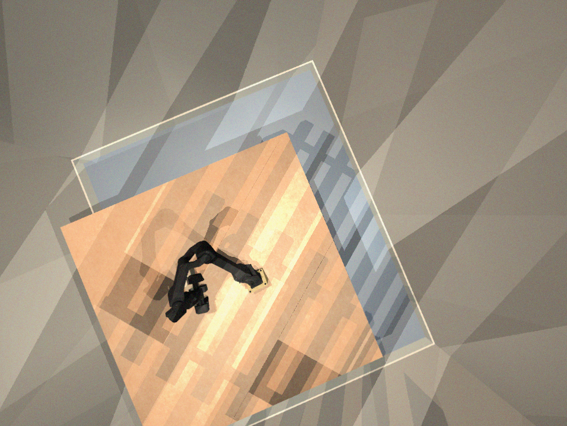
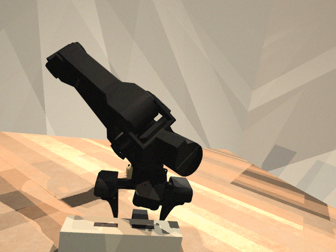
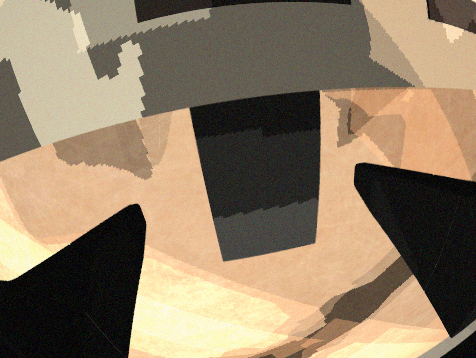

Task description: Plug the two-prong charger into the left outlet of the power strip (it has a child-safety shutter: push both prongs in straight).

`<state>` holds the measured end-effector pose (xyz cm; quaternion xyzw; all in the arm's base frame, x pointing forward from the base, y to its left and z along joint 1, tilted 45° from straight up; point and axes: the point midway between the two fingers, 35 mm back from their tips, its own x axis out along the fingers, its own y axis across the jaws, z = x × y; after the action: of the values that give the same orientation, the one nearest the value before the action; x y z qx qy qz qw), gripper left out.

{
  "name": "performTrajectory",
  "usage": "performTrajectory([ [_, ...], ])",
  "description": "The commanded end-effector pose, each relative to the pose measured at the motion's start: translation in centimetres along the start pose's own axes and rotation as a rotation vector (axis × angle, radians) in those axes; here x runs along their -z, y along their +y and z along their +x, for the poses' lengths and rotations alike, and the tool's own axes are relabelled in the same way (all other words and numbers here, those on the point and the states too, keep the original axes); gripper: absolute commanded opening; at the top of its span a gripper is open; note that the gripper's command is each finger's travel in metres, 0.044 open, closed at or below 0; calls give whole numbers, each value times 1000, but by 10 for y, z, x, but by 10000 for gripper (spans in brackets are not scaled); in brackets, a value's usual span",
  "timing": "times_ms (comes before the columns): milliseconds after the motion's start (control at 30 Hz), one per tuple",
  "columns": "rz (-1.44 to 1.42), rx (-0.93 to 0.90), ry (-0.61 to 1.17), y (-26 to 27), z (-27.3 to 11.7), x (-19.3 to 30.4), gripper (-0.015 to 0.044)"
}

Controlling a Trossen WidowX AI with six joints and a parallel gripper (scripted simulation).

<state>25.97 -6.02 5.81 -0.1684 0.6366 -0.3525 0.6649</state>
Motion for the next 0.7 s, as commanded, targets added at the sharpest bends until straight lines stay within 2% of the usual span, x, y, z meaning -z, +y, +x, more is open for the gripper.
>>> performTrajectory([
  [0,1,2,3,0,1,7,440],
  [667,0,2,4,0,2,33,440],
])
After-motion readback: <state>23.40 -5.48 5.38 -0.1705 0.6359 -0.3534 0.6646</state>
